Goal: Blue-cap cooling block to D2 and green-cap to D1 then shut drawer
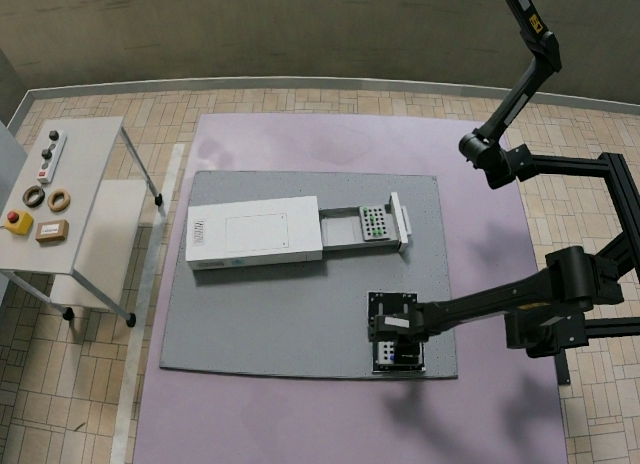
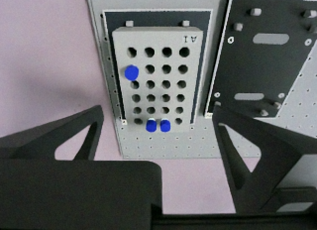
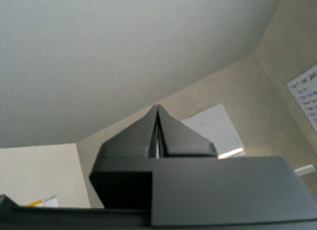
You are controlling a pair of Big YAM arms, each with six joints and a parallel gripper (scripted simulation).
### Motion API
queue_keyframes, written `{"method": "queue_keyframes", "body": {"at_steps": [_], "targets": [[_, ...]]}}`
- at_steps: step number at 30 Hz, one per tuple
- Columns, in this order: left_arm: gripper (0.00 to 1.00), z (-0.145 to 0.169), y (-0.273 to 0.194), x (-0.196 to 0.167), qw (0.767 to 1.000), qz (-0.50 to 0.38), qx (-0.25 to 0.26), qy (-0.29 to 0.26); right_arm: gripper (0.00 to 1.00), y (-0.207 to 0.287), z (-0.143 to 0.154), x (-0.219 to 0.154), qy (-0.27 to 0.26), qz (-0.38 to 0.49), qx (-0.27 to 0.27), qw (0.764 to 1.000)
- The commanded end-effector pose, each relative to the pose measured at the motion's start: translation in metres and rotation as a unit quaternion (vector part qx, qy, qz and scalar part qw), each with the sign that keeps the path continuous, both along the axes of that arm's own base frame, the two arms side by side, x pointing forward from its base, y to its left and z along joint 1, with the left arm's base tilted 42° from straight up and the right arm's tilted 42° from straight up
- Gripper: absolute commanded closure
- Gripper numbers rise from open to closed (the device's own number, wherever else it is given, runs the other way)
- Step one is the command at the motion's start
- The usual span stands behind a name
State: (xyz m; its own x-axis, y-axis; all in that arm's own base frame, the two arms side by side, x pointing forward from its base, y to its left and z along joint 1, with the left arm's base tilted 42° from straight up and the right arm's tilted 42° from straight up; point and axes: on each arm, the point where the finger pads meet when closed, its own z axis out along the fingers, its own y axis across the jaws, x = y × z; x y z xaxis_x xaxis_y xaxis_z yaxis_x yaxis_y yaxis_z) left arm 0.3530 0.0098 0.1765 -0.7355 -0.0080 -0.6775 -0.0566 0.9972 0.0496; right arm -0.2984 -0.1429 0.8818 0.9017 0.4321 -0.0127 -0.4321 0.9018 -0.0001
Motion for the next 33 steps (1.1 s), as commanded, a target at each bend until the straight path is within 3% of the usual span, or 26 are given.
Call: {"method": "queue_keyframes", "body": {"at_steps": [1,16,33], "targets": [[0.00,0.027,-0.003,0.003,1.000,0.002,-0.003,-0.020,1.00,-0.006,0.001,-0.010,-0.008,0.000,0.003,1.000],[0.00,0.045,-0.006,-0.011,1.000,0.000,-0.004,-0.023,1.00,-0.006,0.001,-0.010,-0.008,0.000,0.003,1.000],[0.00,0.033,-0.002,-0.015,1.000,0.001,0.000,-0.009,1.00,-0.006,0.001,-0.010,-0.008,0.000,0.003,1.000]]}}
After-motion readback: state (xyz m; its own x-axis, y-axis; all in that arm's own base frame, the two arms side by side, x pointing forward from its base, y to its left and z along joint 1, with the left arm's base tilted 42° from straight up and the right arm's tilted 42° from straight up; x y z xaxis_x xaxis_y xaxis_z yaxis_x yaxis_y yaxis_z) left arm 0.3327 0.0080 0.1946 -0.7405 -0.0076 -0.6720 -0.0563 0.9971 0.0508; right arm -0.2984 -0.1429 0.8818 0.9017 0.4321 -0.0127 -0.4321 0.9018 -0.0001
